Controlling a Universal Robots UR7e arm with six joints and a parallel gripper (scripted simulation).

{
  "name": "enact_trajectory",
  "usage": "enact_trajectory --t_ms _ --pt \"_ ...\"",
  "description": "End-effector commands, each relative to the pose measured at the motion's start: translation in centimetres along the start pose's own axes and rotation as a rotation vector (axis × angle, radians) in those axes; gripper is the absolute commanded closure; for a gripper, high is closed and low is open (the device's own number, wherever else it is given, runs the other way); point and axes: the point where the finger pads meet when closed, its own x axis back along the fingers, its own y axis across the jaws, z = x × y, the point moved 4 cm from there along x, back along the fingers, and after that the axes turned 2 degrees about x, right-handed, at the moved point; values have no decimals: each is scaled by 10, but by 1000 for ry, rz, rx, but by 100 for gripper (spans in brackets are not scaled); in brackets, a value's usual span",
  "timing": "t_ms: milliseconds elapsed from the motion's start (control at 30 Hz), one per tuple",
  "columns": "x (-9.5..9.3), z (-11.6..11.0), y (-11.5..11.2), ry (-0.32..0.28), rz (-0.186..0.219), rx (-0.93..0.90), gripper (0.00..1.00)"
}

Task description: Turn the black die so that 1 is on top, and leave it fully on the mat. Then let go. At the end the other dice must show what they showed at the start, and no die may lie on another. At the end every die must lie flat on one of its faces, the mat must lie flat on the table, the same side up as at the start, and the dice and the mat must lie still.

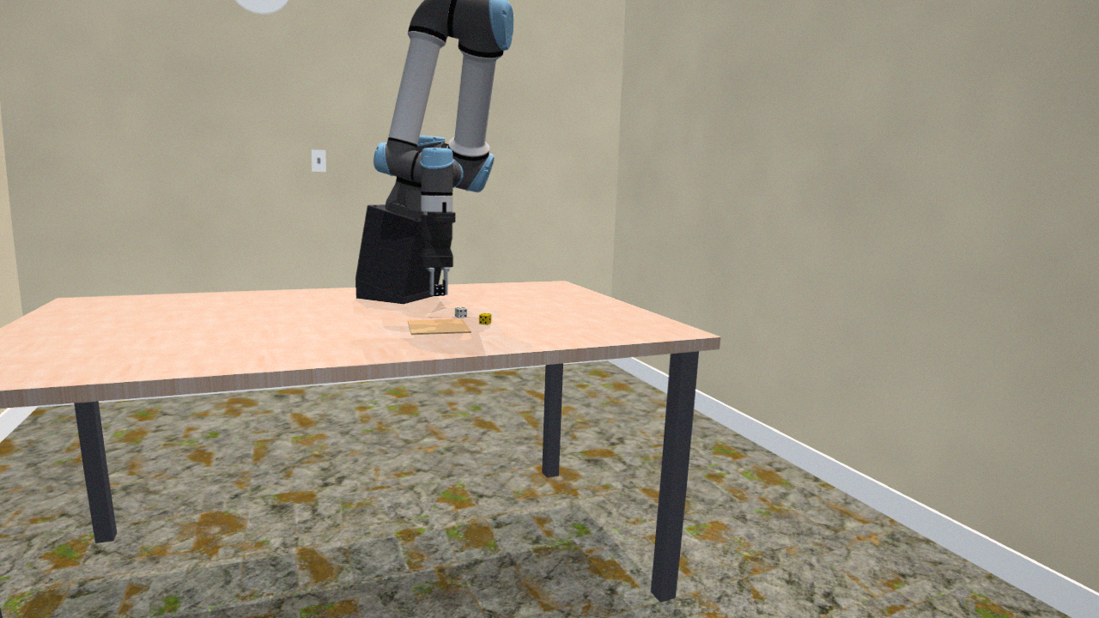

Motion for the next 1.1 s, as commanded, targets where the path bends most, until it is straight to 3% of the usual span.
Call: enact_trajectory --t_ms 0,333,633,1067 --pt "-13 0 0 2 -1 0 51" --pt "-46 0 1 2 -1 0 51" --pt "-63 0 1 2 -1 0 51" --pt "-70 0 1 2 -1 0 51"
